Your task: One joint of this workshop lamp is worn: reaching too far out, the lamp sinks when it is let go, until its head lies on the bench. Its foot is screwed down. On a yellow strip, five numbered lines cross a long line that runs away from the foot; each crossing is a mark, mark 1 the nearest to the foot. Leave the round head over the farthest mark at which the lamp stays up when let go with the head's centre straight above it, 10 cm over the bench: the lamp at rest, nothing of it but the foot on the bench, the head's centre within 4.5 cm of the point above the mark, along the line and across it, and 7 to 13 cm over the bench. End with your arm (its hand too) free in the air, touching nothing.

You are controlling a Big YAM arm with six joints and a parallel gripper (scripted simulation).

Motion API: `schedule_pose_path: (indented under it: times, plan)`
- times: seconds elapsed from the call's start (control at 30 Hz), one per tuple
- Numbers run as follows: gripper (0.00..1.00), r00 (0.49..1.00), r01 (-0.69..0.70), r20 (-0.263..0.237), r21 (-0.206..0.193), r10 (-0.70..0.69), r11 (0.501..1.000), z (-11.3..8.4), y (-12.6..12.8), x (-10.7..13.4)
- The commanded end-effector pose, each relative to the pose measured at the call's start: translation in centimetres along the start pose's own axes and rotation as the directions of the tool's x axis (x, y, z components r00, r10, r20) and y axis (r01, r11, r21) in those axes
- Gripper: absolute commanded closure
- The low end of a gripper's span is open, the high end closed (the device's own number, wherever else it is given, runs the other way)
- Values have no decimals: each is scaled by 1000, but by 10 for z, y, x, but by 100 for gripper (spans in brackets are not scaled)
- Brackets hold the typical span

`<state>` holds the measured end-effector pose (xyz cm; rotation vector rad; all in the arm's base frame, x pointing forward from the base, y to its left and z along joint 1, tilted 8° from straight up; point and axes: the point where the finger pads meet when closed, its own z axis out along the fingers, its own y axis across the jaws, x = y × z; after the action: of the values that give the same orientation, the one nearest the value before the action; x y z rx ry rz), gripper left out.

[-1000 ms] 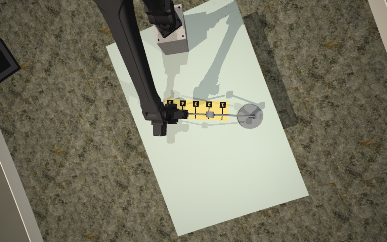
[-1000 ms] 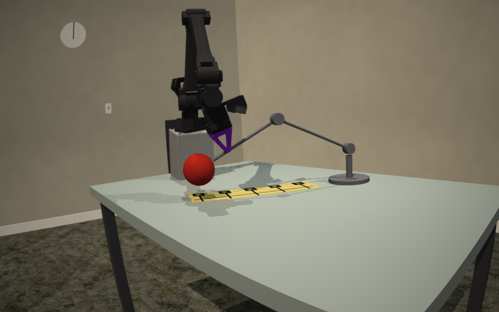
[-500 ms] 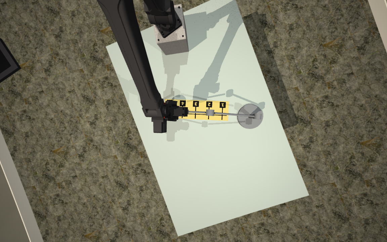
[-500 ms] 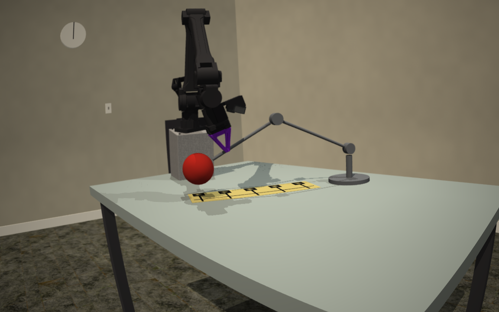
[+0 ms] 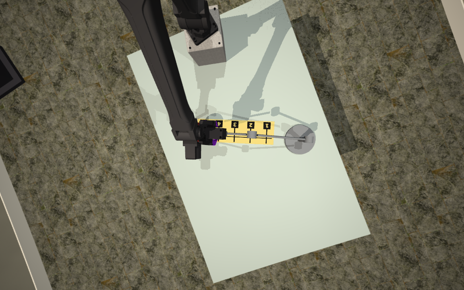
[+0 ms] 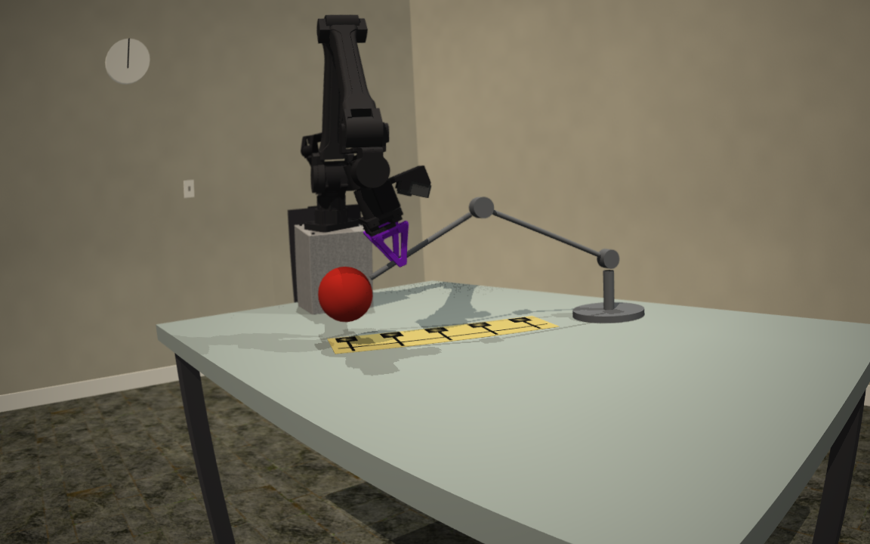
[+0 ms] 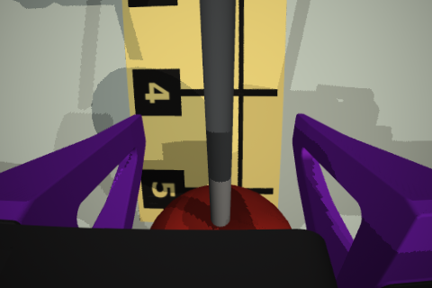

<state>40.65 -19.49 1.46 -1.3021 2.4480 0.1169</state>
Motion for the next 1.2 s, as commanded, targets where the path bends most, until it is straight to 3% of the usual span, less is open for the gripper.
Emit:
schedule_pose_path:
  times: [0.0,0.33,1.17]
  plan:
    - [0,1000,16,5,33,-16,999,-11,-19,-11]
    - [0,1000,2,-7,12,-2,1000,-4,-3,3]
    - [0,1000,6,-6,8,-6,1000,-3,-3,-2]
